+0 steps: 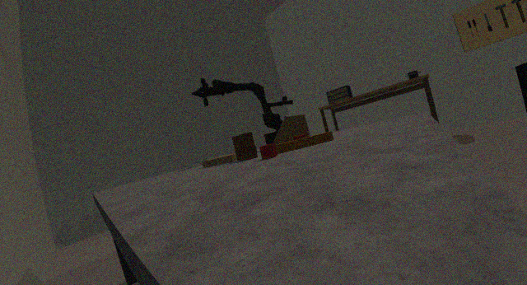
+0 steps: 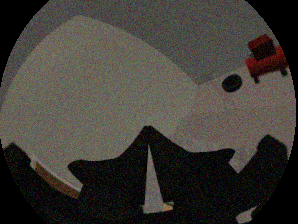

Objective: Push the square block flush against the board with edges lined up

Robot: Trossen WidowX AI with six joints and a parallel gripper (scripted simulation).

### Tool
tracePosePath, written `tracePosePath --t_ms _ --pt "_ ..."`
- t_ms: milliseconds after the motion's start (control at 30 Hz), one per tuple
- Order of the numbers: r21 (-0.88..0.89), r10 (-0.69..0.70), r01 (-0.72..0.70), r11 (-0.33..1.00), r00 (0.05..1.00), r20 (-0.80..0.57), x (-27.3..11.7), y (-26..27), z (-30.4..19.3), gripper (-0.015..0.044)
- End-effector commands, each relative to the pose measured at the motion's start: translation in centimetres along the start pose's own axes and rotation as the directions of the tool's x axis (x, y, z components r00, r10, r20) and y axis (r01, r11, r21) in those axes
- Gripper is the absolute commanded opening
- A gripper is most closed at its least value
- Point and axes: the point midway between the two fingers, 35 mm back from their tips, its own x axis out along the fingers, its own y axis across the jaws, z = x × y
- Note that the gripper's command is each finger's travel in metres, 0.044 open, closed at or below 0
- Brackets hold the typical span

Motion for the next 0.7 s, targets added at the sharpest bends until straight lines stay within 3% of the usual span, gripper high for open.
tracePosePath --t_ms 0,333,667 --pt "0.041 -0.012 0.015 0.999 0.996 -0.090 2.4 -0.8 -3.0 0.0000" --pt "0.067 -0.027 0.056 0.996 0.930 -0.368 7.9 -1.6 -13.1 0.0000" --pt "0.052 -0.084 0.151 0.987 0.768 -0.635 11.3 -1.1 -25.0 0.0000"
